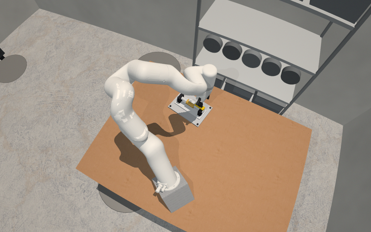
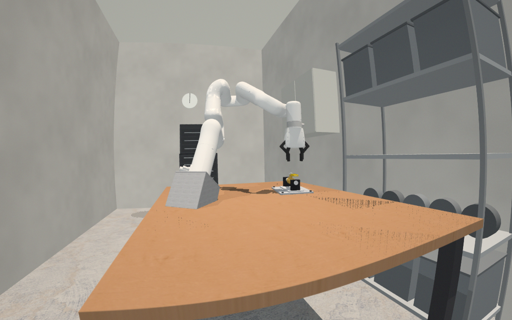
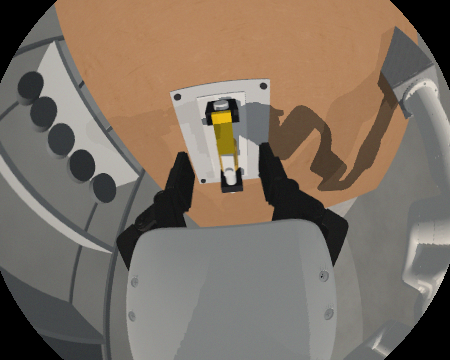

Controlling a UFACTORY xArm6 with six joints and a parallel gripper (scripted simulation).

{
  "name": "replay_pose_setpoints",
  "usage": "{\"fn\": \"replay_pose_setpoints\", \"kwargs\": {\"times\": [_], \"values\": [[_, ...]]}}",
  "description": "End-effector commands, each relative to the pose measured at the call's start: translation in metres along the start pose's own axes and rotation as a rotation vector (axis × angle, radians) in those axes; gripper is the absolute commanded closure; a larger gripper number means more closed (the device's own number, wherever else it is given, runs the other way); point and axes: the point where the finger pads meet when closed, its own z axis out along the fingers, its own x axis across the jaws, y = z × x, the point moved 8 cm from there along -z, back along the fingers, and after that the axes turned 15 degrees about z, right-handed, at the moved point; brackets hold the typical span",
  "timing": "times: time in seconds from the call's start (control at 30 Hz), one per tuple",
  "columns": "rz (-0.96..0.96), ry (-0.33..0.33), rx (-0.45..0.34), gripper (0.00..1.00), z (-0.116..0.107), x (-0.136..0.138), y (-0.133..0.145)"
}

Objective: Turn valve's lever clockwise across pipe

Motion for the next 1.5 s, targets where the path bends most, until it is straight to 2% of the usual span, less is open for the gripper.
{"fn": "replay_pose_setpoints", "kwargs": {"times": [0.0, 0.37, 1.47], "values": [[-0.001, -0.003, 0.000, 0.32, 0.000, -0.001, 0.001], [-0.001, -0.004, 0.000, 0.32, 0.006, -0.001, 0.001], [-0.001, -0.004, 0.000, 0.32, 0.052, 0.000, 0.002]]}}
